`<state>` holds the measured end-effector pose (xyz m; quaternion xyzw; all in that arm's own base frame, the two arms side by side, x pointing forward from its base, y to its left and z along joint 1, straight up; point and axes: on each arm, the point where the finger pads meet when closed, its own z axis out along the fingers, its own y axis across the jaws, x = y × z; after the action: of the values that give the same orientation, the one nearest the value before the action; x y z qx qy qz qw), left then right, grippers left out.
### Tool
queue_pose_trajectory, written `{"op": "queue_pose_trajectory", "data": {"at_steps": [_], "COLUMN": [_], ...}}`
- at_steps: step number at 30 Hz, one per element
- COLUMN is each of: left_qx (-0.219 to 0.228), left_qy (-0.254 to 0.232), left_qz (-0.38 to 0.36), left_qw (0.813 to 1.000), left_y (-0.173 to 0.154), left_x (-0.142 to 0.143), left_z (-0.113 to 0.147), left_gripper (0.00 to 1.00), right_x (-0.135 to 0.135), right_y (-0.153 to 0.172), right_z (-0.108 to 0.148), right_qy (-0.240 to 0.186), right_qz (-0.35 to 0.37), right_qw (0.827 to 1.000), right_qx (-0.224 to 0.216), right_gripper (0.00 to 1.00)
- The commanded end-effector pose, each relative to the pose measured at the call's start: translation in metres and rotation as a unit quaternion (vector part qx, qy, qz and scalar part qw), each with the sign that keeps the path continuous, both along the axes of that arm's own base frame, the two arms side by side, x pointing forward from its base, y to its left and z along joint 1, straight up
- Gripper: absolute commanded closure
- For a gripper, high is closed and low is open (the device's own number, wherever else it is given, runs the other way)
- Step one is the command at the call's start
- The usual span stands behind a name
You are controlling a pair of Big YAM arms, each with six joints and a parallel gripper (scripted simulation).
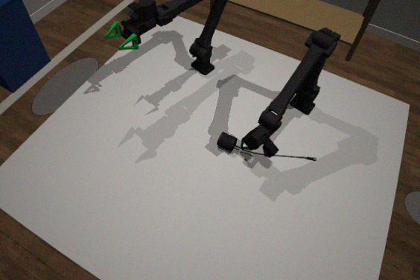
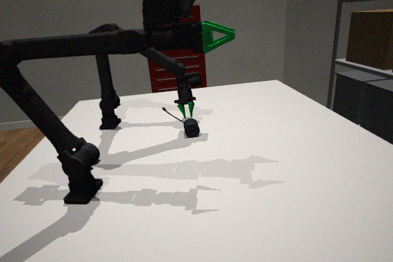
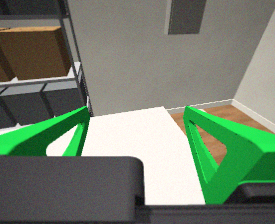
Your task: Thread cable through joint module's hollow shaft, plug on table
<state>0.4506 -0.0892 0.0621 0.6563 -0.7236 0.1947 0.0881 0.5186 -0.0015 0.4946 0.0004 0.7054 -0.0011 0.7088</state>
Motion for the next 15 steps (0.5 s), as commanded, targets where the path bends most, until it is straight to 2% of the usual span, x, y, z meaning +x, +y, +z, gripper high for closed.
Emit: {"op": "queue_pose_trajectory", "data": {"at_steps": [1, 10, 13, 15], "left_qx": [0.010, 0.030, 0.030, 0.036], "left_qy": [-0.036, -0.077, -0.089, -0.088], "left_qz": [-0.065, -0.158, -0.166, -0.190], "left_qw": [0.997, 0.984, 0.982, 0.977], "left_y": [-0.0042, -0.0015, -0.0010, -0.0017], "left_x": [-0.0011, -0.0015, 0.0048, -0.0034], "left_z": [0.0145, 0.0152, 0.0207, 0.0140], "left_gripper": [0.68, 0.68, 0.68, 0.68], "right_x": [0.0006, 0.0006, 0.0006, 0.0006], "right_y": [0.0047, 0.0047, 0.0047, 0.0047], "right_z": [0.0103, 0.0103, 0.0103, 0.0103], "right_qy": [-0.007, -0.007, -0.007, -0.007], "right_qz": [0.005, 0.005, 0.005, 0.005], "right_qw": [1.000, 1.000, 1.000, 1.000], "right_qx": [0.005, 0.005, 0.005, 0.005], "right_gripper": [0.04, 0.04, 0.04, 0.04]}}
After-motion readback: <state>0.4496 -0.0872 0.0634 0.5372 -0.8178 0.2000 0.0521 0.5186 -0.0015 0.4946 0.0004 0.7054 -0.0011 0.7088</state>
